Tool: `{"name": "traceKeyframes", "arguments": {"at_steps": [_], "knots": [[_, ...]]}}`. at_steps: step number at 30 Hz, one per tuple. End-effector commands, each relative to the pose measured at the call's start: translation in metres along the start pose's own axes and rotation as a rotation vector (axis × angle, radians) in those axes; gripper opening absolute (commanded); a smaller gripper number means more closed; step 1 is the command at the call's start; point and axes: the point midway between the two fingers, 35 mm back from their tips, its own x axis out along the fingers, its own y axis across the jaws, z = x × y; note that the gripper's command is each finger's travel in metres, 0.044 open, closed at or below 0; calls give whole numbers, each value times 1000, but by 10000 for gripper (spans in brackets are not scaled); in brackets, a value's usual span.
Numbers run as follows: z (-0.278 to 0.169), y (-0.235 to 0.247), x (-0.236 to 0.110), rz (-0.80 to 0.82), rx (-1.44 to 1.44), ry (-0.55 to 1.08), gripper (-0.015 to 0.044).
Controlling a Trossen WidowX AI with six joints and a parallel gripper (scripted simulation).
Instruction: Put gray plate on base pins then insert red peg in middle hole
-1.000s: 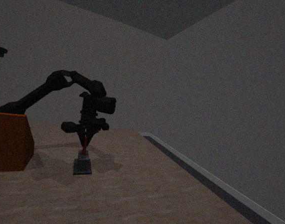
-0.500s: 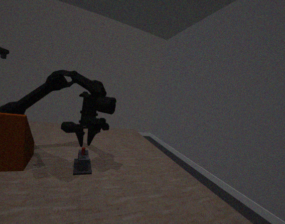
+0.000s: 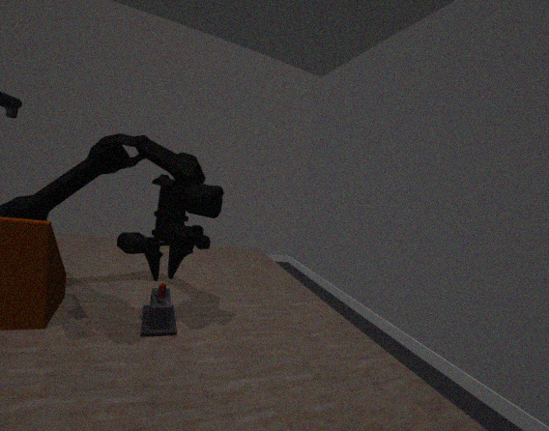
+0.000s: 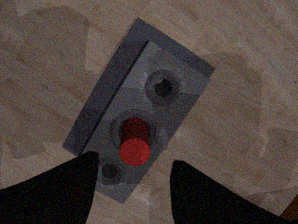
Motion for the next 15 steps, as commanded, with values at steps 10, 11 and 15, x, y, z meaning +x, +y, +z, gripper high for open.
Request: {"name": "traceKeyframes", "arguments": {"at_steps": [10, 11, 15], "knots": [[-1, -1, -9, 3, -3, -1, 150], [-1, -1, -10, 3, -3, -1, 150], [-1, -1, -12, 3, -3, -1, 150]]}}
